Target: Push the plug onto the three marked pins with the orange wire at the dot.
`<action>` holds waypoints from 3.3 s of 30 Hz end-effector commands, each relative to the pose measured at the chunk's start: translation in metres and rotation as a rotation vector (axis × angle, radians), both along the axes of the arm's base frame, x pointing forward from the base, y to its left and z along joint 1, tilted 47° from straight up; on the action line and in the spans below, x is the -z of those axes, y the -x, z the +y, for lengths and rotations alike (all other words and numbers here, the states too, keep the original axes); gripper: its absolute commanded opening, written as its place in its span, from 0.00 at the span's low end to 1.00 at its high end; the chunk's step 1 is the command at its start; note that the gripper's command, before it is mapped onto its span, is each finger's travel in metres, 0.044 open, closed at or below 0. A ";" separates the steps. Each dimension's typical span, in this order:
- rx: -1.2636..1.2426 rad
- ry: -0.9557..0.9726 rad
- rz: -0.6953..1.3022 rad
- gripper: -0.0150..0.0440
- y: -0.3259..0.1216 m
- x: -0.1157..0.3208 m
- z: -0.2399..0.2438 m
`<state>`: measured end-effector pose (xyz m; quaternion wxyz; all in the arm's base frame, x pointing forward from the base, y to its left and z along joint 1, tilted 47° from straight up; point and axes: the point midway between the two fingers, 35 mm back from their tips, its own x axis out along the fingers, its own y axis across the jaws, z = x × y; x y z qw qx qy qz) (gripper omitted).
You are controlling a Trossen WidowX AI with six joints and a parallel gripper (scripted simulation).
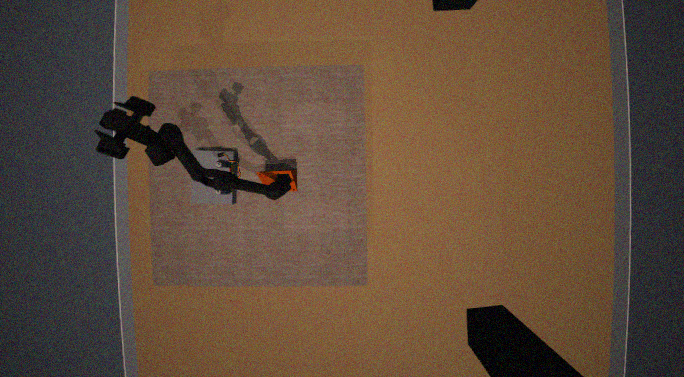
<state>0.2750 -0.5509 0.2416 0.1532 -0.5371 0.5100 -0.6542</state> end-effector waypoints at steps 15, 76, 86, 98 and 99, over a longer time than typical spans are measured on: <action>-0.223 0.040 -0.067 0.45 -0.045 -0.044 0.025; -1.602 -0.332 -0.765 0.45 -0.156 -0.185 0.326; -1.767 -0.512 -0.916 0.45 -0.142 -0.179 0.381; -1.911 -0.777 -1.103 0.45 -0.116 -0.161 0.443; -1.920 -0.802 -1.119 0.45 -0.113 -0.159 0.448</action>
